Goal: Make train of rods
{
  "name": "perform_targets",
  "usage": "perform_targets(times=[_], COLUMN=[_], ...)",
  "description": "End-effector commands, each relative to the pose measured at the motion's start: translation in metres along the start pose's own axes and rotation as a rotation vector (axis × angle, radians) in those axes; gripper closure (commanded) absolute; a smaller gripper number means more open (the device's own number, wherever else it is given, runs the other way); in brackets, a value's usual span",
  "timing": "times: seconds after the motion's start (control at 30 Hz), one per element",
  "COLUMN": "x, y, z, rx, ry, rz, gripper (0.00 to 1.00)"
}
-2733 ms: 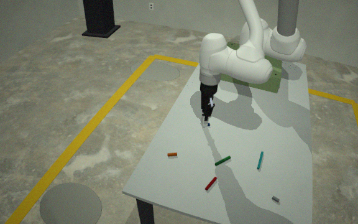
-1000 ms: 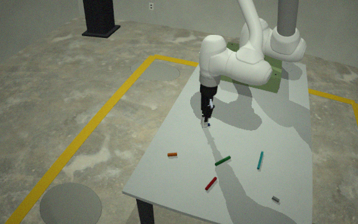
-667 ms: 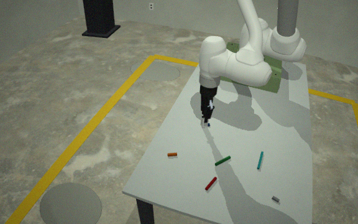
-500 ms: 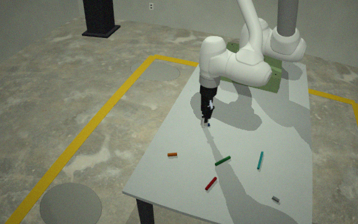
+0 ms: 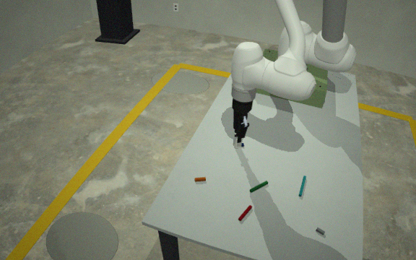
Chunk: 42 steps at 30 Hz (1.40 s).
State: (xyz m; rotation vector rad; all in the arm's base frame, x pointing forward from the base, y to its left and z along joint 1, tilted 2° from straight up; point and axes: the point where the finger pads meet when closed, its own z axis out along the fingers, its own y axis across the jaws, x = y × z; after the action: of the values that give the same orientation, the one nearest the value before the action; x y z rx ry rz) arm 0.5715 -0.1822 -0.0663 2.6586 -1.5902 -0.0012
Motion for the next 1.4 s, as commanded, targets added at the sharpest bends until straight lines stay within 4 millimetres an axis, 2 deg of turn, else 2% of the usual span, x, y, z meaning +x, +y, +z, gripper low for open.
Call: perform_targets(times=[0.0, 0.5, 1.0, 1.37], x=[0.0, 0.0, 0.0, 0.0], y=[-0.0001, -0.0001, -0.0001, -0.0001], z=[-0.0001, -0.0001, -0.0001, -0.0001], rx=[0.0, 0.0, 0.0, 0.0], ry=[0.0, 0.0, 0.0, 0.0], rz=[0.0, 0.0, 0.0, 0.0], gripper=[0.88, 0.88, 0.77, 0.77])
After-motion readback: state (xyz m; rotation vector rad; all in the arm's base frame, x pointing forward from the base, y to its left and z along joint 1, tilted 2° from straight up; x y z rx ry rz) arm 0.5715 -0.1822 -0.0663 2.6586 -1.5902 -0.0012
